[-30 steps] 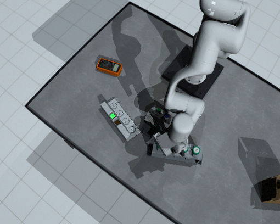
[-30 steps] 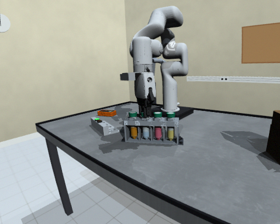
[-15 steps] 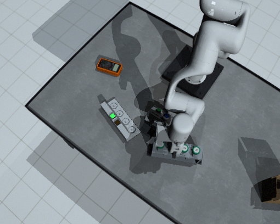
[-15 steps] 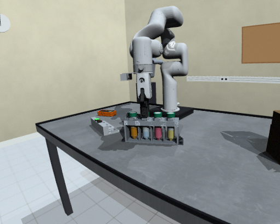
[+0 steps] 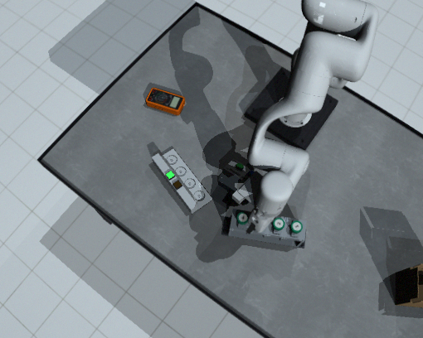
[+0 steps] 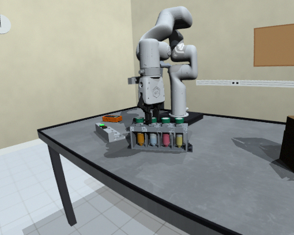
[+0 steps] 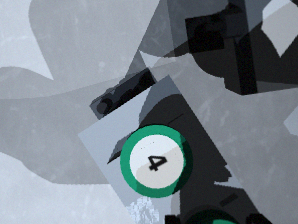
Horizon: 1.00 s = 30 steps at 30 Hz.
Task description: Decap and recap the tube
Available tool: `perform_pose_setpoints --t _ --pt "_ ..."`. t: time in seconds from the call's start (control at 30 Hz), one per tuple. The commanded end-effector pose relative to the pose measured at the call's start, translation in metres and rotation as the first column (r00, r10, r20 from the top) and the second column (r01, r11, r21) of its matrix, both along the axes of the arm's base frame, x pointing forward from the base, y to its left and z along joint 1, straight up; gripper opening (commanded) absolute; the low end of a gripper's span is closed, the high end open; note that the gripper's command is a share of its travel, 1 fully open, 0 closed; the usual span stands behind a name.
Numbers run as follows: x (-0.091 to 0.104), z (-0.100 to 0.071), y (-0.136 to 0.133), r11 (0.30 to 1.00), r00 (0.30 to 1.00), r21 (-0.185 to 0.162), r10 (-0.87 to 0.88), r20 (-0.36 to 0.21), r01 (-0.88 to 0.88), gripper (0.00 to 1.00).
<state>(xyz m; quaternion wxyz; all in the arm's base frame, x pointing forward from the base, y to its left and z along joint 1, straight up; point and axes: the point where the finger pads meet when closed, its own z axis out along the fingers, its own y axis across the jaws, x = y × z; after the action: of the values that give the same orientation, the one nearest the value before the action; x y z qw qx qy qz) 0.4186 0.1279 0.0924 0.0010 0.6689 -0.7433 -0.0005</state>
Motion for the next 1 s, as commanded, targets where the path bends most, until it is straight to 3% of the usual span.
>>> perform_pose_setpoints --t 0.0,0.2,0.23,0.63,0.73,0.97 --pt "0.0018 0.0012 0.0005 0.976 0.976 0.003 -0.220 0.006 0.220 0.00" --pt "0.0018 0.0012 0.0005 0.976 0.976 0.003 -0.220 0.006 0.220 0.00" --pt "0.0018 0.0012 0.0004 0.976 0.976 0.003 -0.219 0.006 0.219 0.46" --pt "0.0018 0.0012 0.0005 0.976 0.976 0.003 -0.220 0.006 0.220 0.46" --pt "0.0018 0.0017 0.0005 1.000 1.000 0.002 0.029 0.006 -0.029 0.46" --pt "0.0018 0.0017 0.0005 0.957 0.957 0.001 0.290 0.006 -0.290 0.46"
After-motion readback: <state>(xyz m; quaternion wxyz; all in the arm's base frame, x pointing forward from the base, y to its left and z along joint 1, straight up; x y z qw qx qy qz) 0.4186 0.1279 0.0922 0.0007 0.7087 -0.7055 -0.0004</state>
